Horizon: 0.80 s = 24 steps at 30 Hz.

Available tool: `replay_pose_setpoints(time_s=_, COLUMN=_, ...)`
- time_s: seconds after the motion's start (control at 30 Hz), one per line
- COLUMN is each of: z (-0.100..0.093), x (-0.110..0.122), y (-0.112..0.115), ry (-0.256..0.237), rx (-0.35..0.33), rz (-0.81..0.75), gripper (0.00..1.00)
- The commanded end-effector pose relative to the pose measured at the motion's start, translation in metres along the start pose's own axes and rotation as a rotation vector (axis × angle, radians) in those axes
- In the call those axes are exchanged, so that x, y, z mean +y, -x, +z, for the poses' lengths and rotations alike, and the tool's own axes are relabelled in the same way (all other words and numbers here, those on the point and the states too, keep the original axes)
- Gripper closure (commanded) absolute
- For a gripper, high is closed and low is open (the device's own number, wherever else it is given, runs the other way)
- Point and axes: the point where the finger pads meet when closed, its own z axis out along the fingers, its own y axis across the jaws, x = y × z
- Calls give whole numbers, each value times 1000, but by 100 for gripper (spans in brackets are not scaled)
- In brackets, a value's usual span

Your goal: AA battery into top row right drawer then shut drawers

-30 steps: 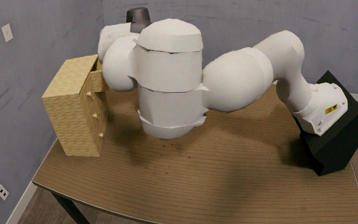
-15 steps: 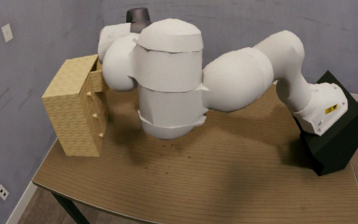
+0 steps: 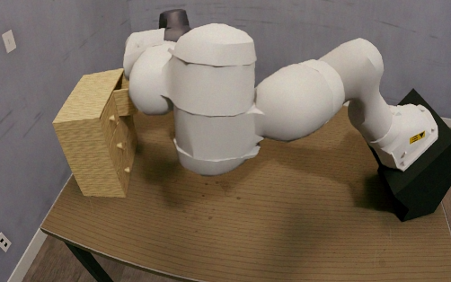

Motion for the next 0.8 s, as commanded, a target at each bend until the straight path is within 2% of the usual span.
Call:
replay_pose_setpoints(time_s=0.0, z=-2, x=1, y=0, ry=0, rx=-1, rz=5, gripper=85)
replay_pose_setpoints(time_s=0.3, z=-12, x=1, y=0, ry=0, rx=-1, rz=5, gripper=85)
replay_pose_setpoints(time_s=0.77, z=-48, x=1, y=0, ry=0, rx=0, rz=5, gripper=85)
